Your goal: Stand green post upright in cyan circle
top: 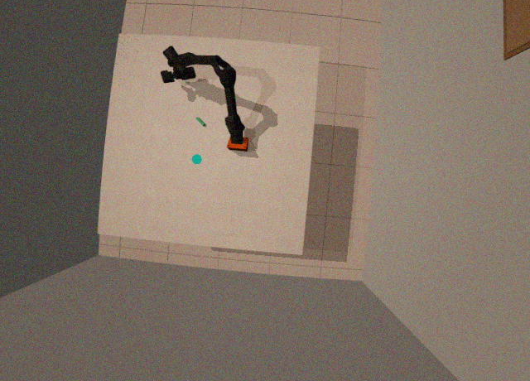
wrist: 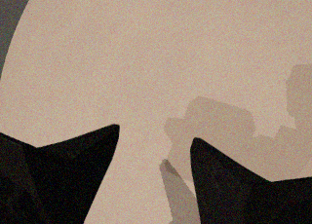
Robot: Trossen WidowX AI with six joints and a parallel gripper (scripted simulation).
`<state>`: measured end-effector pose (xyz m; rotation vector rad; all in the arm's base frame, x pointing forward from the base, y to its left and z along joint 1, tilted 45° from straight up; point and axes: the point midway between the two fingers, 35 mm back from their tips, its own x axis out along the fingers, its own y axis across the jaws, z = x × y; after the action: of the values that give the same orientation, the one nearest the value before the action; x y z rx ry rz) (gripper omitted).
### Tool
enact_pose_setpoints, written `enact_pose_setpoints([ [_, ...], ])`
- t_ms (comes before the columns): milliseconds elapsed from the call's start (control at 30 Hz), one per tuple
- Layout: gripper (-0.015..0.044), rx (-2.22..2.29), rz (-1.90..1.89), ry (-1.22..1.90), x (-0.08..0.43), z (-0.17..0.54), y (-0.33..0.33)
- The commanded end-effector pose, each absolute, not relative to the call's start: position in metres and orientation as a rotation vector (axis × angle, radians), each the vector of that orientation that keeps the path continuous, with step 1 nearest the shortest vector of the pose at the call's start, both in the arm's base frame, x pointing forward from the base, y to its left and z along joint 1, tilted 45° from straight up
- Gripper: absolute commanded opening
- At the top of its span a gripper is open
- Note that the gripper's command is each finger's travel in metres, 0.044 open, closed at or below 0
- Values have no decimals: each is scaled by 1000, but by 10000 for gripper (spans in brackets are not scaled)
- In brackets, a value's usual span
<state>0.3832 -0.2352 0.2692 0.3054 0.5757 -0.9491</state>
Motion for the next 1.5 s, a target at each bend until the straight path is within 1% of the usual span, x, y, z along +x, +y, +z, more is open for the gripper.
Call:
enact_pose_setpoints([
  [0, 233, 306, -936, 728, 379, 234, -189],
  [200, 233, 303, -938, 877, 366, 202, -134],
  [467, 233, 218, -976, 1050, 329, 174, -68],
  [833, 233, -25, -1055, 1157, 267, 166, -10],
  [1133, 233, -63, -1064, 1158, 260, 166, -7],
  [1300, 233, -57, -1057, 1160, 266, 124, -46],
  [1467, 233, -66, -1066, 1153, 260, 87, -88],
])
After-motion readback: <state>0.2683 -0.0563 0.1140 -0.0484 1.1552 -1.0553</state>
